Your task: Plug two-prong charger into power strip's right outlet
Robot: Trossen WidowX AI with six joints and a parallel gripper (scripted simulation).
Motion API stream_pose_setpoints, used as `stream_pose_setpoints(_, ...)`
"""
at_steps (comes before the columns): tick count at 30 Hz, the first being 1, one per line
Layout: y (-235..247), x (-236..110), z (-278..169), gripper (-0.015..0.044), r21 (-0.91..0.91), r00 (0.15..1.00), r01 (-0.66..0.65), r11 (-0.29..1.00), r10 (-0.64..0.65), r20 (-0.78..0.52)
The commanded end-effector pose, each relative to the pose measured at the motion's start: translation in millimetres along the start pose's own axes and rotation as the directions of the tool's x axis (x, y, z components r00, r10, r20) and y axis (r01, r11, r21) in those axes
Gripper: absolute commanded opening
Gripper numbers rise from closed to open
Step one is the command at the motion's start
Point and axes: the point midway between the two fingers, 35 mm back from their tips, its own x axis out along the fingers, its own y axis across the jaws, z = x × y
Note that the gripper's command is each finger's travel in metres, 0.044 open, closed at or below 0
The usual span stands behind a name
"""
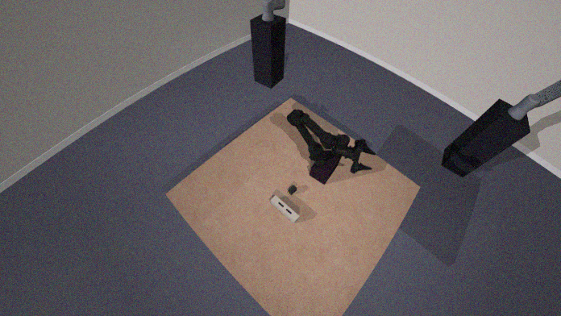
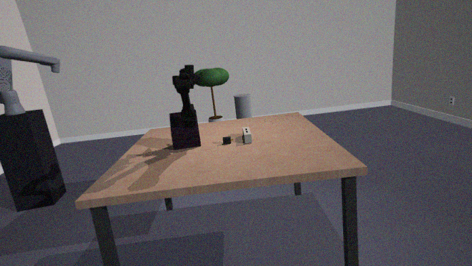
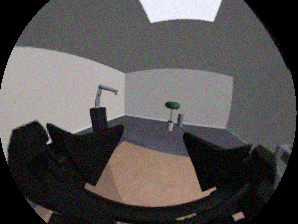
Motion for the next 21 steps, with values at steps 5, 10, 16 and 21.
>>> stream_pose_setpoints(5, -41.3, -6.9, -9.1, 0.044, 0.112, 0.99, 0.139, 0.984, -0.134, -0.052)
stream_pose_setpoints(10, -67.9, -14.8, -18.8, 0.044, 0.18, 0.971, 0.232, 0.956, -0.217, -0.097)
stream_pose_setpoints(16, -97.5, -27.9, -30.6, 0.044, 0.239, 0.939, 0.338, 0.91, -0.309, -0.151)
stream_pose_setpoints(21, -120.2, -40.1, -42.1, 0.044, 0.283, 0.905, 0.42, 0.862, -0.375, -0.2)
